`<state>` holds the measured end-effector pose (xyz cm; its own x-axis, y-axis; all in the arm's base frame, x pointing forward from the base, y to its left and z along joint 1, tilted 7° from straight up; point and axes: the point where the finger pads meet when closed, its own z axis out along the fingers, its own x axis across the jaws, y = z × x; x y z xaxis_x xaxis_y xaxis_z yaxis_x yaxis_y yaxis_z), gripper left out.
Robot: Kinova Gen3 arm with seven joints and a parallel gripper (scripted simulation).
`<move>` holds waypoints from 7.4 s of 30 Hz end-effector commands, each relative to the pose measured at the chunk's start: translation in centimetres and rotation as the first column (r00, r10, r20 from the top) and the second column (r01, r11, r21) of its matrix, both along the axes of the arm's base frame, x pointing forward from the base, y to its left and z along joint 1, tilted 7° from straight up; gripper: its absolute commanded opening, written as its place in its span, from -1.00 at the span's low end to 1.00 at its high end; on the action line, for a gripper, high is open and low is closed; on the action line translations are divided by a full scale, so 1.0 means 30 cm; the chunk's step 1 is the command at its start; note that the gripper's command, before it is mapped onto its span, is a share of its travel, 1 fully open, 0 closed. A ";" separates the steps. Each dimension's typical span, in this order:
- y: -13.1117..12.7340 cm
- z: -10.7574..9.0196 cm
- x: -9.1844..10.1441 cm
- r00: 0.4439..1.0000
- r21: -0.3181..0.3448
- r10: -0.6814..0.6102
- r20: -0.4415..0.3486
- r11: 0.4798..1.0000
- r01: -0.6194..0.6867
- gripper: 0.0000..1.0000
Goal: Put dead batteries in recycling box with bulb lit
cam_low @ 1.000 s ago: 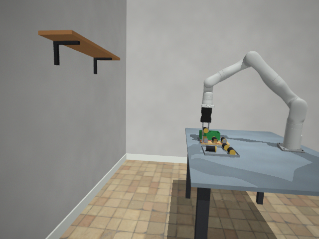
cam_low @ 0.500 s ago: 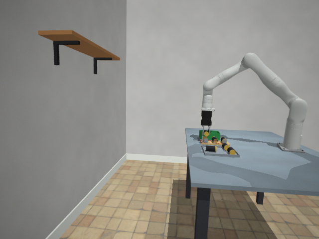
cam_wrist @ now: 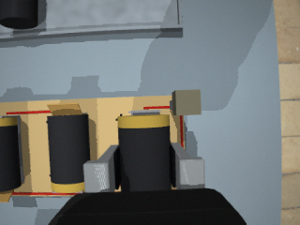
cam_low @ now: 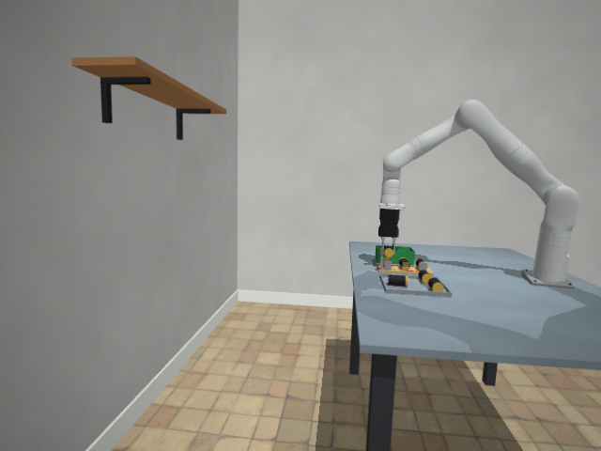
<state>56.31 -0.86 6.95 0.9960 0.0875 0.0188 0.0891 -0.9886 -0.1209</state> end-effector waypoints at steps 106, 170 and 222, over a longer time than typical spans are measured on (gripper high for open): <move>0.005 -0.048 0.005 1.000 0.000 0.000 0.003 1.000 0.000 0.15; 0.015 -0.132 0.006 1.000 0.000 0.000 0.003 1.000 0.000 0.81; -0.009 0.070 0.004 1.000 0.000 0.000 0.003 1.000 0.000 0.81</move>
<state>56.37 -1.12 8.94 0.9960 0.0875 0.0189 0.0891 -0.9887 -0.1209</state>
